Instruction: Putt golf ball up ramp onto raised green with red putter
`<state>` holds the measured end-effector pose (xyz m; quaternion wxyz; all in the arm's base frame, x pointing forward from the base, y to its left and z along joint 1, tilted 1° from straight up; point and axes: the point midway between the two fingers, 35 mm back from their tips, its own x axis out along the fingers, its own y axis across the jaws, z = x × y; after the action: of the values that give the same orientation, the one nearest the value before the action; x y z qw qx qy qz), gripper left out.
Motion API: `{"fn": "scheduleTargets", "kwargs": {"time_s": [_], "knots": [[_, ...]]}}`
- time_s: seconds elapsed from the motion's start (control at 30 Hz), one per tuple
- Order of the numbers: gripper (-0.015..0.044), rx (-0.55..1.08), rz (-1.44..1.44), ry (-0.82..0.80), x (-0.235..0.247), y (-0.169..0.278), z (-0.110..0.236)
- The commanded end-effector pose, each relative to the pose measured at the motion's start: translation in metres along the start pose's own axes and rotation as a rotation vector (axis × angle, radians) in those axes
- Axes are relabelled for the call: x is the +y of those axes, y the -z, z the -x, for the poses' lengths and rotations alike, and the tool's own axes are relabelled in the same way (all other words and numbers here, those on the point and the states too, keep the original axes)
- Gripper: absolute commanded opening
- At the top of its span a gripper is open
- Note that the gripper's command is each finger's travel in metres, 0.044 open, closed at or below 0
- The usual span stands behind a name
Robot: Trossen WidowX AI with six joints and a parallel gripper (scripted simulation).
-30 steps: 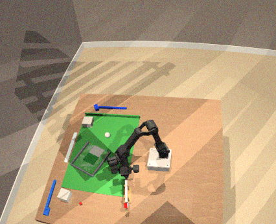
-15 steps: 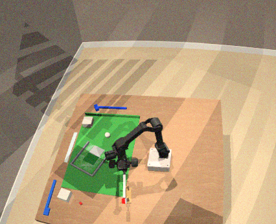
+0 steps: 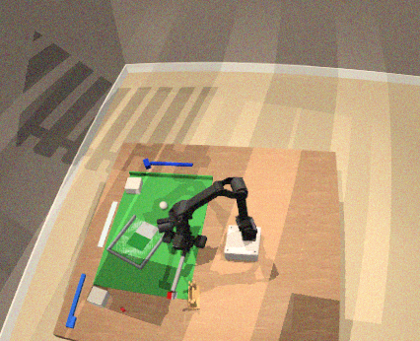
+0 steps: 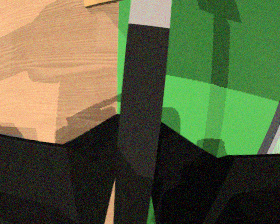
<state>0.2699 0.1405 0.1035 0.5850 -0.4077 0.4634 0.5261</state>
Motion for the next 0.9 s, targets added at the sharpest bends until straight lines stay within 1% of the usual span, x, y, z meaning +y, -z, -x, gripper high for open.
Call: {"fn": "scheduleTargets", "kwargs": {"time_s": [0.0, 0.43, 0.87], "knots": [[0.0, 0.01, -0.127, 0.021, -0.011, 0.018, 0.007], [0.0, 0.054, -0.561, 0.079, -0.035, 0.086, 0.027], [0.0, 0.089, -0.996, 0.137, -0.04, 0.157, 0.048]]}}
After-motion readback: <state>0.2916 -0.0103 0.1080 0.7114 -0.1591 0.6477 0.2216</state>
